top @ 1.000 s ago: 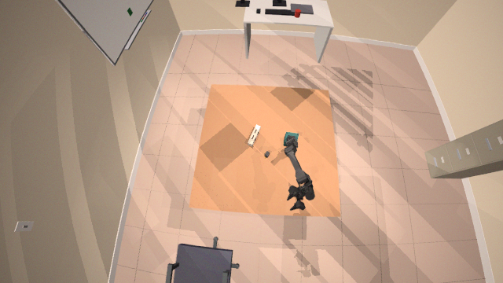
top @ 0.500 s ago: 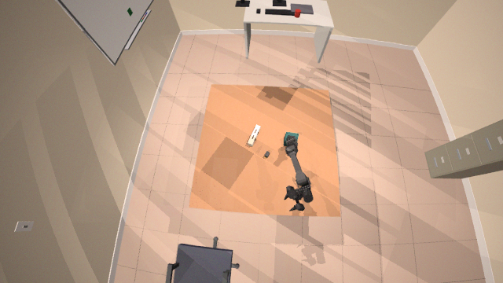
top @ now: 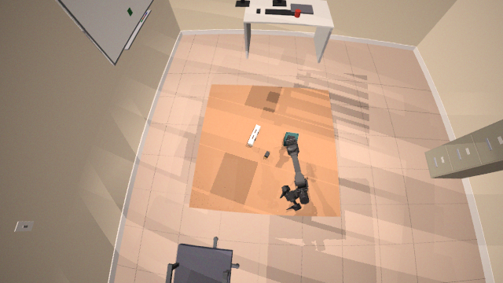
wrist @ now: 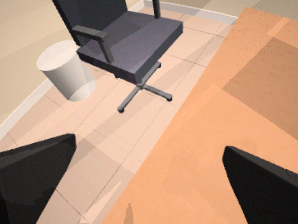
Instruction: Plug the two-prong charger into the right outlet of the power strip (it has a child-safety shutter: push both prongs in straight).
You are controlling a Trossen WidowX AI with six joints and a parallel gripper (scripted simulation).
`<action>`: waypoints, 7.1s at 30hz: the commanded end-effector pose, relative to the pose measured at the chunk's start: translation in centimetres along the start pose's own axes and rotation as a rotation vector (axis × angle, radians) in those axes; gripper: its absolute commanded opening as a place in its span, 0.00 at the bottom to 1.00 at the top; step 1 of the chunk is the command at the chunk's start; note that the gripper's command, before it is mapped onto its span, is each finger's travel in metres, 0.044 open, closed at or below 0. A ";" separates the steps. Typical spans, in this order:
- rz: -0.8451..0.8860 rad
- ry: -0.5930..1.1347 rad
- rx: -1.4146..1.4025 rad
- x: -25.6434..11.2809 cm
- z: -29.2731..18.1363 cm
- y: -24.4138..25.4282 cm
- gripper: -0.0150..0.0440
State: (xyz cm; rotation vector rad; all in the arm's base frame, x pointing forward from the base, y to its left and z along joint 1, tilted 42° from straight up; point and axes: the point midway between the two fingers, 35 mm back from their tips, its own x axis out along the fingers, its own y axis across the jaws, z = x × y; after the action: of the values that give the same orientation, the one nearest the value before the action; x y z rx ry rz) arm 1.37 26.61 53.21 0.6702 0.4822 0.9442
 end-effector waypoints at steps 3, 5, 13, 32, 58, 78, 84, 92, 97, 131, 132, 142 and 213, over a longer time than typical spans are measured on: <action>-0.036 0.019 -0.104 1.3 -0.7 -1.3 1.00; -0.049 0.026 -0.136 1.7 -1.0 -1.8 1.00; -0.112 0.054 -0.241 3.6 -1.7 -4.0 1.00; -0.254 0.179 -0.509 7.3 -3.4 -10.2 1.00; -0.395 0.458 -0.801 10.0 -5.1 -20.6 1.00; -0.428 0.709 -0.912 9.8 -6.3 -28.7 1.00; -0.421 0.782 -0.925 9.4 -6.7 -31.0 1.00; -0.400 0.872 -0.930 8.5 -7.2 -33.9 1.00; -0.380 0.922 -0.926 7.9 -7.6 -35.6 1.00; -0.148 1.083 -0.809 2.3 -10.6 -43.8 1.00; -0.140 1.082 -0.805 2.1 -10.7 -43.9 1.00; -0.064 1.052 -0.762 0.5 -11.6 -45.1 1.00; 0.030 0.955 -0.722 2.6 -16.8 -47.5 0.60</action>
State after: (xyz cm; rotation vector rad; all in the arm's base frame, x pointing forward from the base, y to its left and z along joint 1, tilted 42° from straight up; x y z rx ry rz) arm 19.10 14.41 7.56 -0.4763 0.8941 1.3393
